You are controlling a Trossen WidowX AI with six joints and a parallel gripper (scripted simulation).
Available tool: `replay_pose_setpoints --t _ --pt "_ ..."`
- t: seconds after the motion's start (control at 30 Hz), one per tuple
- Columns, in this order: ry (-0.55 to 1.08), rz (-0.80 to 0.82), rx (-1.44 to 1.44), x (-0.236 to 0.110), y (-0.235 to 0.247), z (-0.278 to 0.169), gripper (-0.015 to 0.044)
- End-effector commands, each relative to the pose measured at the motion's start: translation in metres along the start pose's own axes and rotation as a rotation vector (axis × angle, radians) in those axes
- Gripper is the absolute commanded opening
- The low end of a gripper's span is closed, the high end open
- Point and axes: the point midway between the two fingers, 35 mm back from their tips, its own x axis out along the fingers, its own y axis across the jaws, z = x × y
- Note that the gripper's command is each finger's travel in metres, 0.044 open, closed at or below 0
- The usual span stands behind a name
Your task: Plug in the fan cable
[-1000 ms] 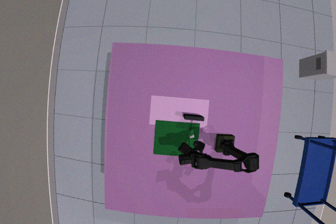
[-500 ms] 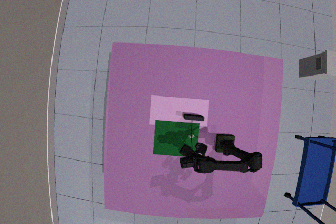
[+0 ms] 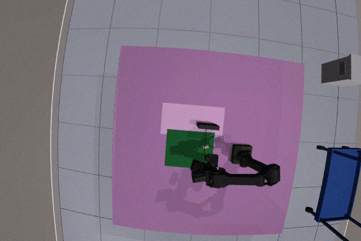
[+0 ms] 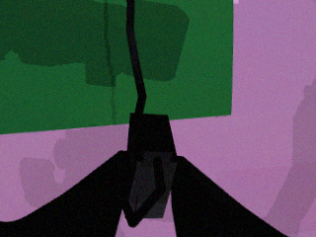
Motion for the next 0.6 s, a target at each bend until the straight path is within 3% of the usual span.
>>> replay_pose_setpoints --t 0.0,0.57 --pt "-0.022 -0.002 -0.146 -0.002 0.005 -0.001 0.0000" --pt "-0.093 -0.066 -0.726 -0.001 0.019 -0.003 0.0000"
